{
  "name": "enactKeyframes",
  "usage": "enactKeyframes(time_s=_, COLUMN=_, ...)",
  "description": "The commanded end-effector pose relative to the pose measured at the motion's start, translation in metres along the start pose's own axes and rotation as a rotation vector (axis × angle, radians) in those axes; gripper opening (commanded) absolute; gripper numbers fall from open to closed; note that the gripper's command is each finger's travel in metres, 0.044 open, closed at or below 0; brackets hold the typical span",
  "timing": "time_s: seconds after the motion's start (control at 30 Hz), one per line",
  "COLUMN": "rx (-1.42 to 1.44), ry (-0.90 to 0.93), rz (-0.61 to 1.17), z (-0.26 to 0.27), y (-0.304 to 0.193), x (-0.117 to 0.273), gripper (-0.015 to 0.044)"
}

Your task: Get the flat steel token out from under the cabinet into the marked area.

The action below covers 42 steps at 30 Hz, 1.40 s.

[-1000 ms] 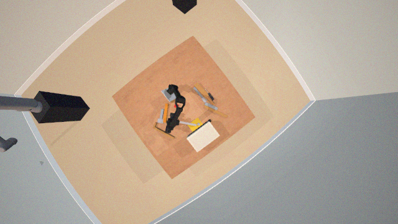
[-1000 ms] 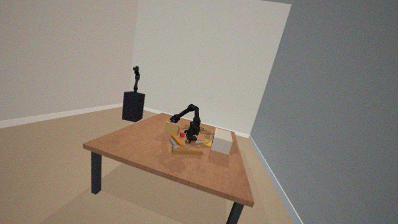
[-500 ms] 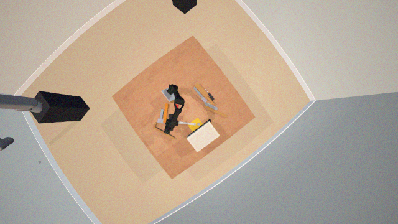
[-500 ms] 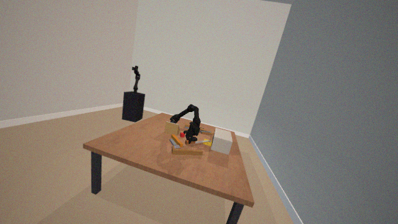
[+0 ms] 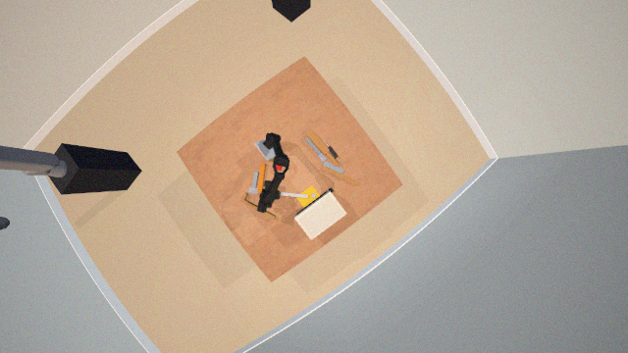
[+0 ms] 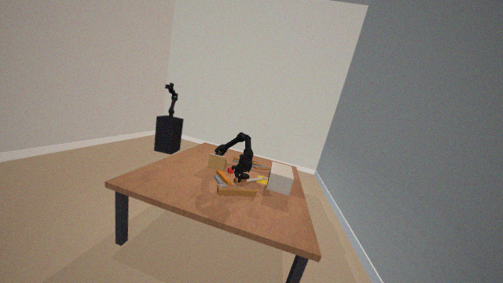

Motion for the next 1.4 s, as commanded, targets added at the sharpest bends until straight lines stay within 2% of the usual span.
enactKeyframes(time_s=0.0, rx=0.01, ry=-0.023, rz=-0.004, z=-0.006, y=-0.003, x=0.007, gripper=0.0)
enactKeyframes(time_s=1.37, rx=0.029, ry=-0.025, rz=-0.002, z=-0.024, y=-0.027, x=0.008, gripper=0.0)
Point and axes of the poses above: the point midway between the two fingers, 35 mm back from their tips, its own x axis back along the fingers, its own z axis across the jaws, y = z × x, the point moved 1 cm from there along x, back along the fingers, and after that the axes turned 15 degrees about x, right-handed, at the moved point
